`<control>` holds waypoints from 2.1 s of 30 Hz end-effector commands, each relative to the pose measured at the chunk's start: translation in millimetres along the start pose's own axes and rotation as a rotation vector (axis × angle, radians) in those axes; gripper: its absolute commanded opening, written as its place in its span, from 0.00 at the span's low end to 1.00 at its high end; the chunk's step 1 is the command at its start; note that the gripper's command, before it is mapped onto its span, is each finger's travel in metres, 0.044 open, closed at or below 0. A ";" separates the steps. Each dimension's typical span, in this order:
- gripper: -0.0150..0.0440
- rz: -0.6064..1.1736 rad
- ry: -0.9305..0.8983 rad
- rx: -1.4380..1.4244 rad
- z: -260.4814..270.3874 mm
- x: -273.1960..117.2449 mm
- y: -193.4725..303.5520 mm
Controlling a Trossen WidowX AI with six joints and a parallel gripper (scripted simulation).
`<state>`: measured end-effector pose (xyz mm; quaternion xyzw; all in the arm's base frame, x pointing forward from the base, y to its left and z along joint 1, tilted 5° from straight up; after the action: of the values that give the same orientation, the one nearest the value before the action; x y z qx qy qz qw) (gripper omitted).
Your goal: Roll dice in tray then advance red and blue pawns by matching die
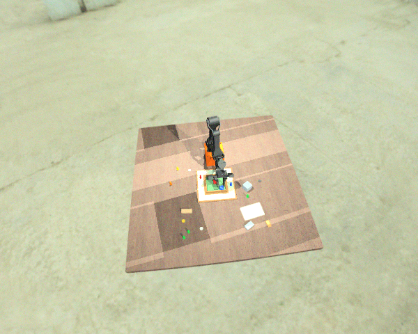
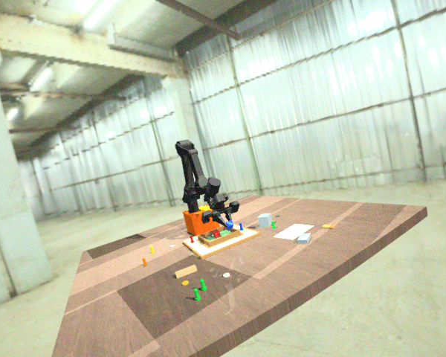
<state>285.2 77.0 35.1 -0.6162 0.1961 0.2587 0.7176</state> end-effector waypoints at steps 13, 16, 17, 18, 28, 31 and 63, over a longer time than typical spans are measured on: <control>0.25 -0.023 -0.003 0.009 1.1 -67.6 -13.2; 0.25 -0.023 -0.003 0.009 1.1 -67.6 -13.2; 0.25 -0.023 -0.003 0.009 1.1 -67.6 -13.2; 0.25 -0.023 -0.003 0.009 1.1 -67.6 -13.2; 0.30 -0.024 -0.006 0.003 1.8 -66.3 -14.0; 0.43 -0.024 -0.006 0.003 1.8 -66.3 -14.0; 1.00 0.708 0.143 0.005 9.3 -36.7 -54.9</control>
<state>291.9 75.7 100.2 -0.5226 0.4504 0.4487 0.5681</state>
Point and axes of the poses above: the point midway between the two fingers, 35 mm back from their tips, its own x axis out along the fingers, its own z axis across the jaws, y = z × x, the point moved 4 cm from there along -x, back along the fingers, and after that the axes turned 11 degrees about x, right-handed, at the moved point
